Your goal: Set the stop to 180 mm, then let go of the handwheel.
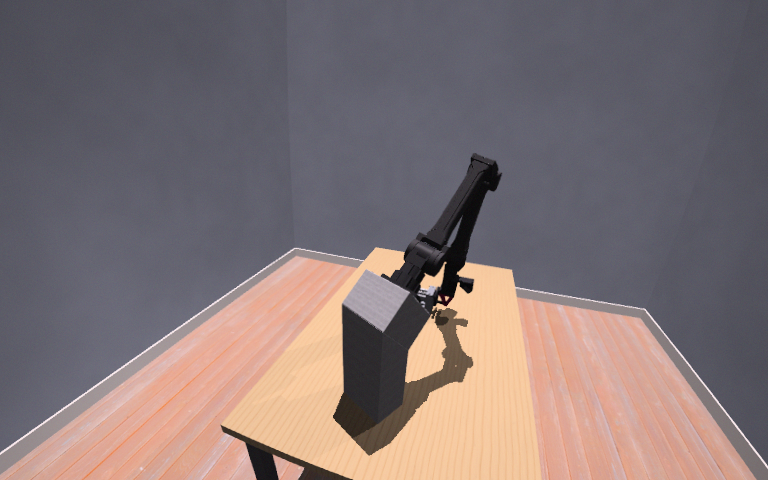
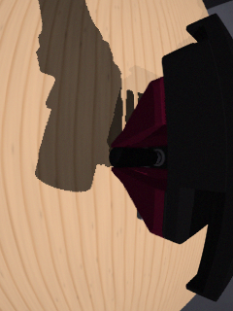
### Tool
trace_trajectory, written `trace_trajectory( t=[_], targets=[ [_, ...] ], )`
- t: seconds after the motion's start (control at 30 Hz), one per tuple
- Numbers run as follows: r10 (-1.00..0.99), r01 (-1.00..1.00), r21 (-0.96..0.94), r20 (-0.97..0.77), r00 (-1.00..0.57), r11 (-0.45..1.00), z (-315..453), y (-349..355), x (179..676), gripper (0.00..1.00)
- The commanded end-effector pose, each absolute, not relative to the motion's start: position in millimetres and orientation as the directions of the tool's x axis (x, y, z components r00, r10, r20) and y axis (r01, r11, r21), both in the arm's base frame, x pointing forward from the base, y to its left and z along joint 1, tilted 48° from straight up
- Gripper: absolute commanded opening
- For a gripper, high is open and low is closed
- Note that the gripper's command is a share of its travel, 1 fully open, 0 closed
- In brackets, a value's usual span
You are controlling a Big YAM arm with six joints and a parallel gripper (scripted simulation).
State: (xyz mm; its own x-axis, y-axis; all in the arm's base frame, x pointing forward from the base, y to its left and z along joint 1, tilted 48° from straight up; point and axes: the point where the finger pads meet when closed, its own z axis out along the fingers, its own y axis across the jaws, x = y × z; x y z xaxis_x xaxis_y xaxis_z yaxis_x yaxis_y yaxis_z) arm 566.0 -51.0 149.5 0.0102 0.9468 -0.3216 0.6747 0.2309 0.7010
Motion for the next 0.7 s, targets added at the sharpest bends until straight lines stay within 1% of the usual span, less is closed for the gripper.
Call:
trace_trajectory(
  t=[0.0, 0.67],
  targets=[
    [0.944, 0.717, 0.661, -0.330, 0.015, 0.220, 122, -65, 557, 0.06],
    [0.944, 0.718, 0.660, -0.330, 0.013, 0.221, 118, -66, 546, 0.06]
  ],
)
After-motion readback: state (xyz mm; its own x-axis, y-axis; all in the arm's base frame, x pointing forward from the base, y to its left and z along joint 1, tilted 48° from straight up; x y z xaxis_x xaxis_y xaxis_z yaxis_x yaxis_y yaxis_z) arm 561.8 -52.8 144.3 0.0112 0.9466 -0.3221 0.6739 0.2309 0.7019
